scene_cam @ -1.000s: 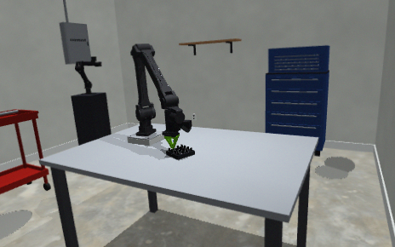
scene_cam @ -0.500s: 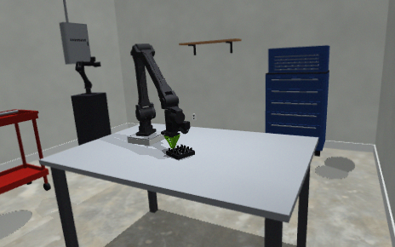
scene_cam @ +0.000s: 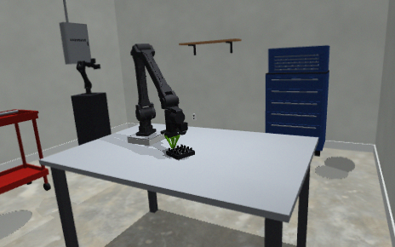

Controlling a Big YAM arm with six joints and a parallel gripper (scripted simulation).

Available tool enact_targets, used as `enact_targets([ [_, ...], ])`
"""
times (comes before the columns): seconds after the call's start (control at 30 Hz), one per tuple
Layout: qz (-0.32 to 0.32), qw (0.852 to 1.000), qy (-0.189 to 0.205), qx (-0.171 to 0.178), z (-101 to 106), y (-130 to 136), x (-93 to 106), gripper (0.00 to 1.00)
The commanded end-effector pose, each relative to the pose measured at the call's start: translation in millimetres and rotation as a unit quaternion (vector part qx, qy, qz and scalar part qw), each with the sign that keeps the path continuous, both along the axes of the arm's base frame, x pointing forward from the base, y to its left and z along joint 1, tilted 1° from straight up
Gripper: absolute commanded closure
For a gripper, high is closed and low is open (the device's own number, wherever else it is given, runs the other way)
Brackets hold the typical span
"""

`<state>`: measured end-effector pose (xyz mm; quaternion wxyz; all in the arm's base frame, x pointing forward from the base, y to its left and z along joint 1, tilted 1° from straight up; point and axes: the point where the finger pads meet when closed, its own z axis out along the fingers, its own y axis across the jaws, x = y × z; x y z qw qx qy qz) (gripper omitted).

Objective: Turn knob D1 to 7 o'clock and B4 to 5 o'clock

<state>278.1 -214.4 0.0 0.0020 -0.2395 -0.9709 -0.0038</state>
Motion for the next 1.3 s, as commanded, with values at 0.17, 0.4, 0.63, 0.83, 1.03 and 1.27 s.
enact_targets([
  [0.17, -0.056, 0.998, -0.016, -0.022, 7.1, -16.9, 12.3, 0.91],
  [0.4, -0.065, 0.998, -0.016, -0.022, 7.1, -17.2, 12.1, 0.91],
  [0.63, -0.068, 0.997, -0.017, -0.022, 7.1, -17.4, 11.9, 0.91],
  [0.83, -0.068, 0.997, -0.017, -0.022, 7.1, -17.4, 11.9, 0.91],
  [1.03, -0.068, 0.997, -0.017, -0.022, 7.1, -17.4, 11.9, 0.91],
  [1.27, -0.066, 0.997, -0.015, -0.021, 8.3, -15.3, 11.9, 0.8],
])
